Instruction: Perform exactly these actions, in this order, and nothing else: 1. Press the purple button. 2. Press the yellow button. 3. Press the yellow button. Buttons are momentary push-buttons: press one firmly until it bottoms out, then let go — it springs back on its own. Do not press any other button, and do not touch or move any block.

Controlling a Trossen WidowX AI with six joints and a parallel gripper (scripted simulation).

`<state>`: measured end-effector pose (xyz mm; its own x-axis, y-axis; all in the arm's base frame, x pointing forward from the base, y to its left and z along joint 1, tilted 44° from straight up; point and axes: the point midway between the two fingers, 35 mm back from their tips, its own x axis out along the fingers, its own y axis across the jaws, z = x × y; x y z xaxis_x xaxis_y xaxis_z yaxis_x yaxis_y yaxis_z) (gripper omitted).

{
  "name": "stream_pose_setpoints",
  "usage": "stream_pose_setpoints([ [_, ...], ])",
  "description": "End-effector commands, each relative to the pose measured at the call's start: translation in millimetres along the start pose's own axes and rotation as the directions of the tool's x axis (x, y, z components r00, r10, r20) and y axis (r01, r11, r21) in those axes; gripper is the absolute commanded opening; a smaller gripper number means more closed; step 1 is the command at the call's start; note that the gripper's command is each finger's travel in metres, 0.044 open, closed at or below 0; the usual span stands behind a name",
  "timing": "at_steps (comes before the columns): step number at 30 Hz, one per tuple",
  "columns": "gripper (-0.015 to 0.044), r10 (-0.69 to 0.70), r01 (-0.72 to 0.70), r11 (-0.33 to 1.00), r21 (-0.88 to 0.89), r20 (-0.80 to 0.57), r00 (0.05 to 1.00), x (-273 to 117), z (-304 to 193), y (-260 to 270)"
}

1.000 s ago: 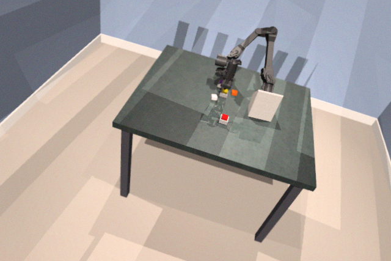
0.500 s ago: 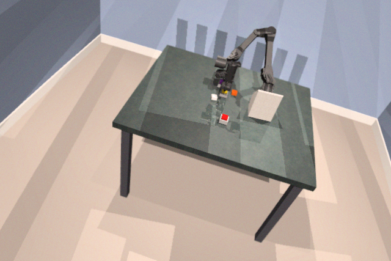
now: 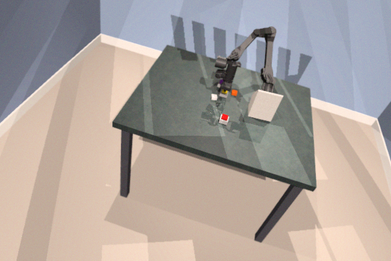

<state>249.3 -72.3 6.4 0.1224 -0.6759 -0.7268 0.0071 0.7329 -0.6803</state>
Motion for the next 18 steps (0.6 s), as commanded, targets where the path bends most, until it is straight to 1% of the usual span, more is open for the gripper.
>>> stream_pose_setpoints([
  [1,0.002,-0.001,0.001,1.0,-0.001,0.0,1.0,-15,0,0],
  [3,0.002,-0.003,0.003,1.0,-0.003,-0.001,1.0,-29,0,0],
  [7,0.002,-0.004,0.004,1.0,-0.003,-0.002,1.0,-31,-1,0],
  [10,0.0099,0.013,-0.013,1.0,-0.005,0.003,1.0,-37,10,17],
  [14,0.0204,0.045,-0.045,0.999,-0.01,0.005,0.999,-55,31,71],
  [18,0.0309,0.057,-0.057,0.998,-0.012,0.001,0.998,-72,37,131],
])
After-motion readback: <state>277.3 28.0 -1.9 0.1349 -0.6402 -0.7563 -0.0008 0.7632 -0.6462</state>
